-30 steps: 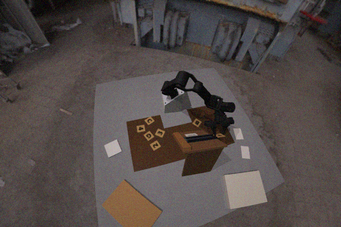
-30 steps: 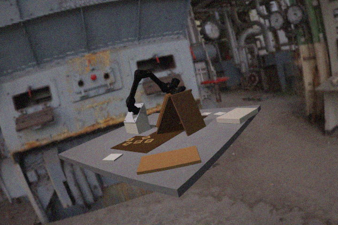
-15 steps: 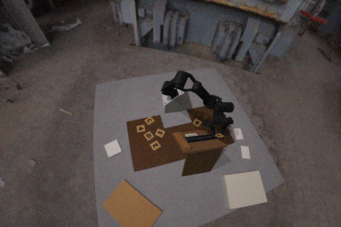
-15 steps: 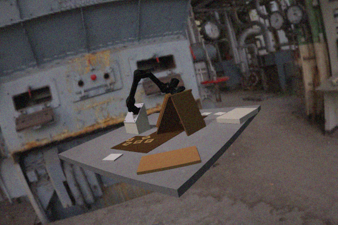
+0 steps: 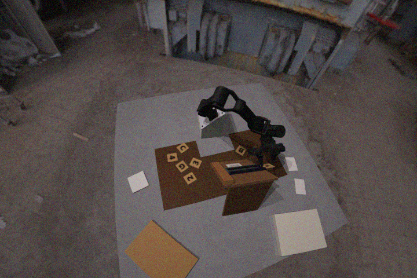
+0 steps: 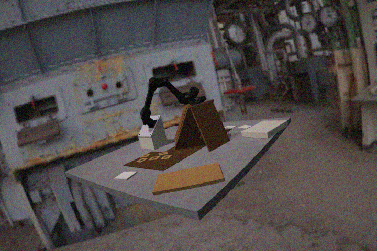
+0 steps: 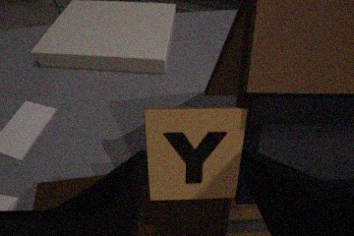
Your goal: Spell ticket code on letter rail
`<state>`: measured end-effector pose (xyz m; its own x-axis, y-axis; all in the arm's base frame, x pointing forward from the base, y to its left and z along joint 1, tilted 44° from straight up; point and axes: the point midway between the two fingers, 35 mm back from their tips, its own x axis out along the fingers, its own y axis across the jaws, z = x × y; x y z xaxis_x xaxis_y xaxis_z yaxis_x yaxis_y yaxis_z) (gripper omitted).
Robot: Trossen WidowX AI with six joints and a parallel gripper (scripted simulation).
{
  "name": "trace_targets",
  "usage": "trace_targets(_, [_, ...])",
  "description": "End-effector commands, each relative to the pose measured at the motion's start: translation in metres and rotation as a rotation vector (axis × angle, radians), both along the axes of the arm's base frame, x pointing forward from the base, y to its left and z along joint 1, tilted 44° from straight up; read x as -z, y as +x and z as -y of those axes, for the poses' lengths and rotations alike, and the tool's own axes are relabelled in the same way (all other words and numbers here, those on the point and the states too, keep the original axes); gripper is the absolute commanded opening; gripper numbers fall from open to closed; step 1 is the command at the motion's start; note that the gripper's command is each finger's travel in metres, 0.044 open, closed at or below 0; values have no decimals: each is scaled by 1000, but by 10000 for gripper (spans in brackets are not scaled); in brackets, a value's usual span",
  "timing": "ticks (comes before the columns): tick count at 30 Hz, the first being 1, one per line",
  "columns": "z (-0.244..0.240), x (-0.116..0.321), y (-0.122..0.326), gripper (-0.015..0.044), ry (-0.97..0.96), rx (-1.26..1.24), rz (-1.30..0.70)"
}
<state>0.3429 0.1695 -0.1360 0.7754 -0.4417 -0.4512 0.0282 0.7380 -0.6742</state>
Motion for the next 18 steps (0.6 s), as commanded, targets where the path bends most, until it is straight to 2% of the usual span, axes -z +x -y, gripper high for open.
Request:
trace_targets(1, [2,-7,3,0,-13,9,15])
trace_targets(18, [-4,1,2,0,-12,9,15])
